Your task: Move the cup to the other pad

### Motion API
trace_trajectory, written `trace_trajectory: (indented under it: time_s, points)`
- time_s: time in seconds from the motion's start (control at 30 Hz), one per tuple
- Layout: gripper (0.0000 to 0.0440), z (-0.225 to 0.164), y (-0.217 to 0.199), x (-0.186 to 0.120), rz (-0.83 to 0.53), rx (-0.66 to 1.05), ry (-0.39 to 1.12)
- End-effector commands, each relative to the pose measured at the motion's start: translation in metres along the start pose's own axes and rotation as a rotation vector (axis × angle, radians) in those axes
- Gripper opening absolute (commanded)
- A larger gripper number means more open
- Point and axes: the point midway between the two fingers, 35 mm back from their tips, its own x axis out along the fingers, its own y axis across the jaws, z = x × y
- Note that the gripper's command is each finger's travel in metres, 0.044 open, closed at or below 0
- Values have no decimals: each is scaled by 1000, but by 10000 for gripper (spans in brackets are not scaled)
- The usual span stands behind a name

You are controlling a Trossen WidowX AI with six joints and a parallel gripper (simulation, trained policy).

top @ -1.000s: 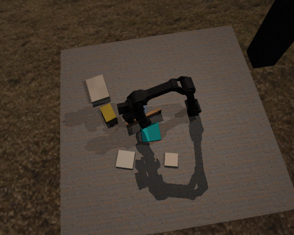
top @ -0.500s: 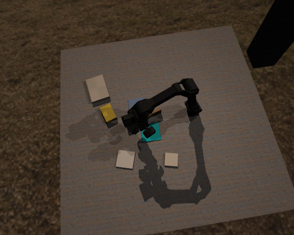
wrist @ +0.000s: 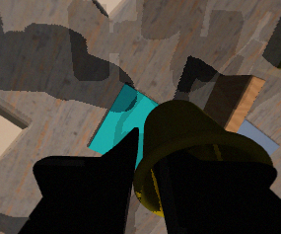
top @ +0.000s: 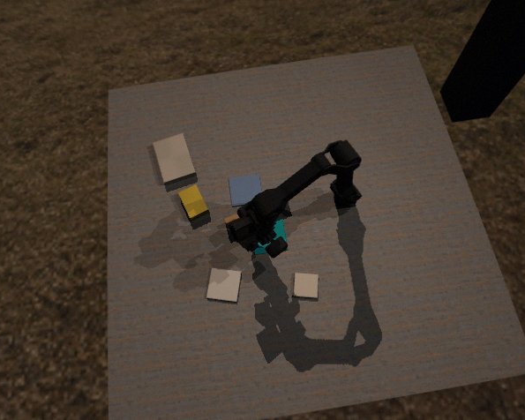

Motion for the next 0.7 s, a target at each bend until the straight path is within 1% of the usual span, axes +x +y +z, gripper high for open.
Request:
trace_trajectory:
  time_s: [0.0, 0.27, 0.67]
  points:
    - [0, -6, 4, 6, -6, 10, 3]
    - [2, -19, 14, 23, -9, 24, 11]
    - [36, -29, 16, 40, -15, 51, -12]
